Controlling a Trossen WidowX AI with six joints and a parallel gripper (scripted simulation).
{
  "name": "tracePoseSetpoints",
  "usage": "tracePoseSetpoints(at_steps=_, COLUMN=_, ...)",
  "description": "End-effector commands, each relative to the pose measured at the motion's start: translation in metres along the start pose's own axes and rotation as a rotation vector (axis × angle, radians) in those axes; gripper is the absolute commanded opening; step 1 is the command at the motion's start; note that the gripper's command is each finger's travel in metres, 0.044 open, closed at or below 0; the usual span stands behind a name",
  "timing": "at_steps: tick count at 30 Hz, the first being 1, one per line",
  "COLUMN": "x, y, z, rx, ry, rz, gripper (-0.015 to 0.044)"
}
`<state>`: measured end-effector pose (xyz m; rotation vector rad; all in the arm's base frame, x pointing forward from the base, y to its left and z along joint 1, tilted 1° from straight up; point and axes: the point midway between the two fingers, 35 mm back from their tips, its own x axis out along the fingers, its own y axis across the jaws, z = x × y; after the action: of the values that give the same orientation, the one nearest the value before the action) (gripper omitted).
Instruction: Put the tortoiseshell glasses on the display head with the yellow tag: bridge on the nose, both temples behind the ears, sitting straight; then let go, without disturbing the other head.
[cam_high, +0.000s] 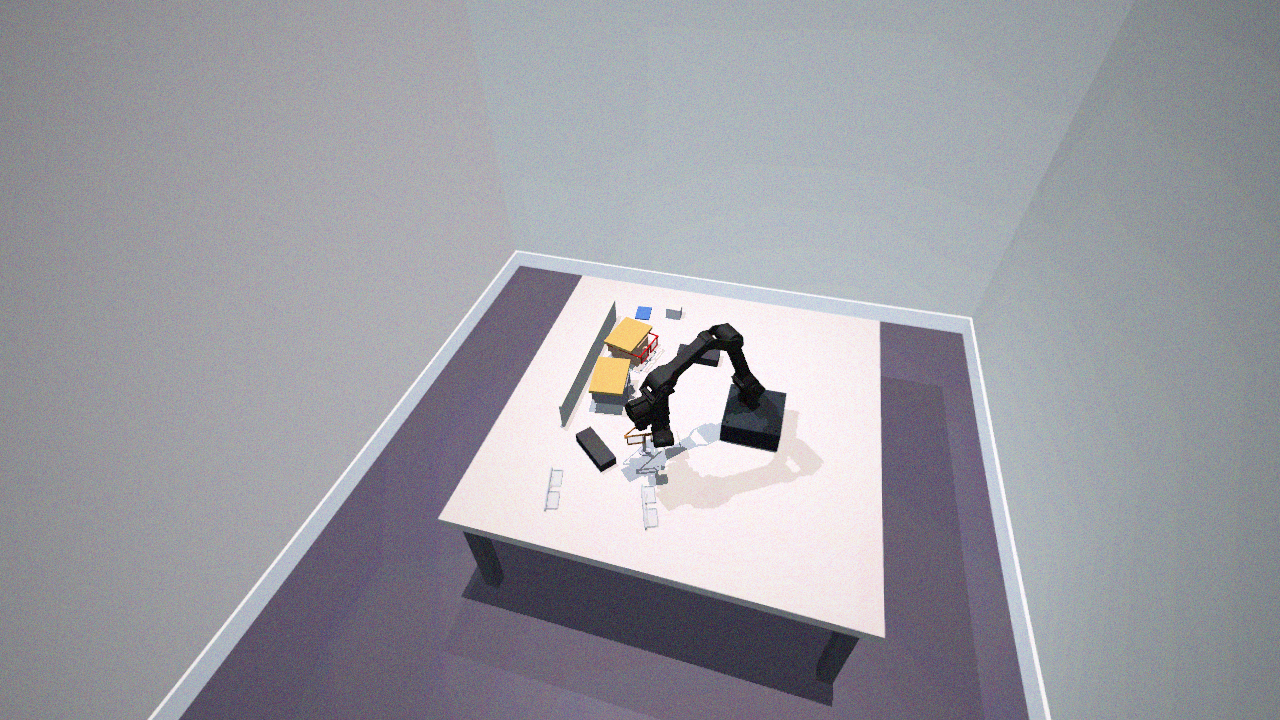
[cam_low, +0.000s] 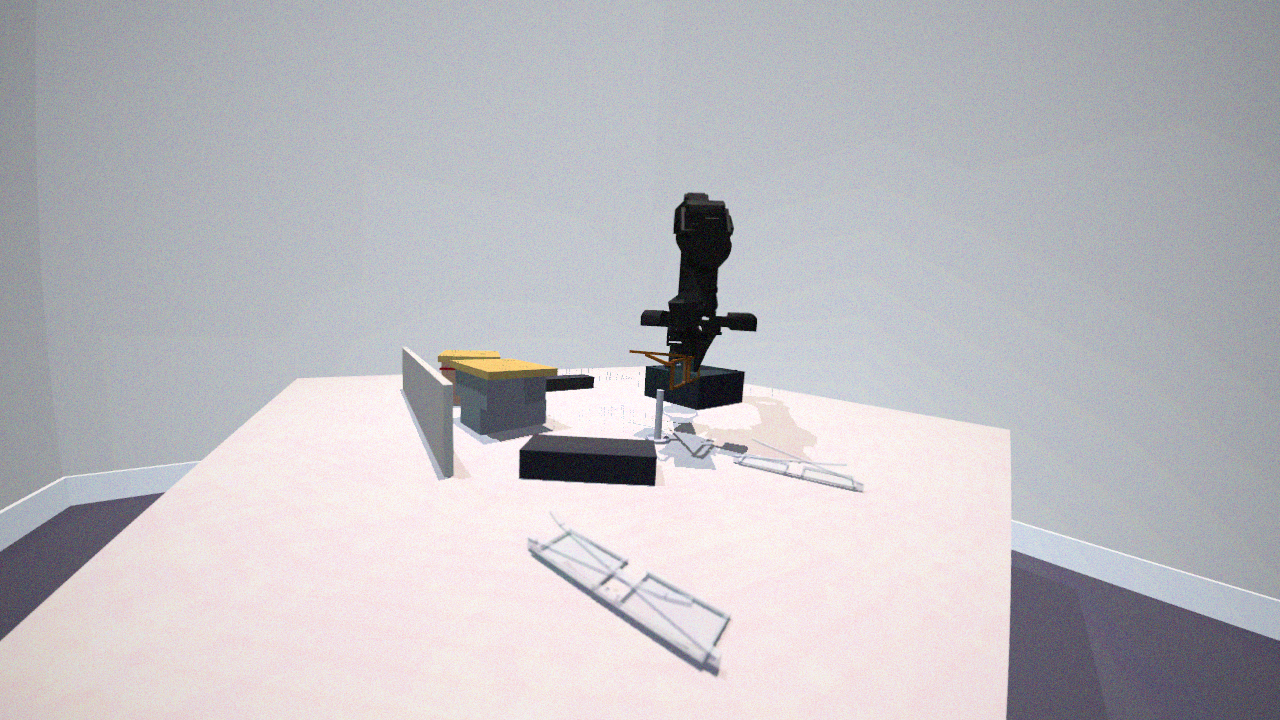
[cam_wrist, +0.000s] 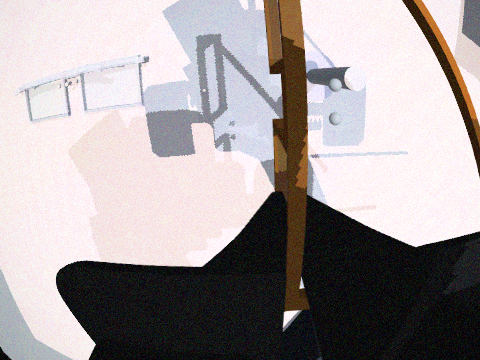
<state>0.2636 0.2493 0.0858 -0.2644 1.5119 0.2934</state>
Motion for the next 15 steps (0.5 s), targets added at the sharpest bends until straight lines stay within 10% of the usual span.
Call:
tracePoseSetpoints(at_steps=1, x=-0.003, y=-0.003, z=-0.002, rx=0.062, ry=-0.015, rz=0.004, gripper=0.0)
tracePoseSetpoints(at_steps=15, x=0.056, y=-0.003, z=-0.002, rx=0.062, ry=-0.014, rz=0.004, gripper=0.0)
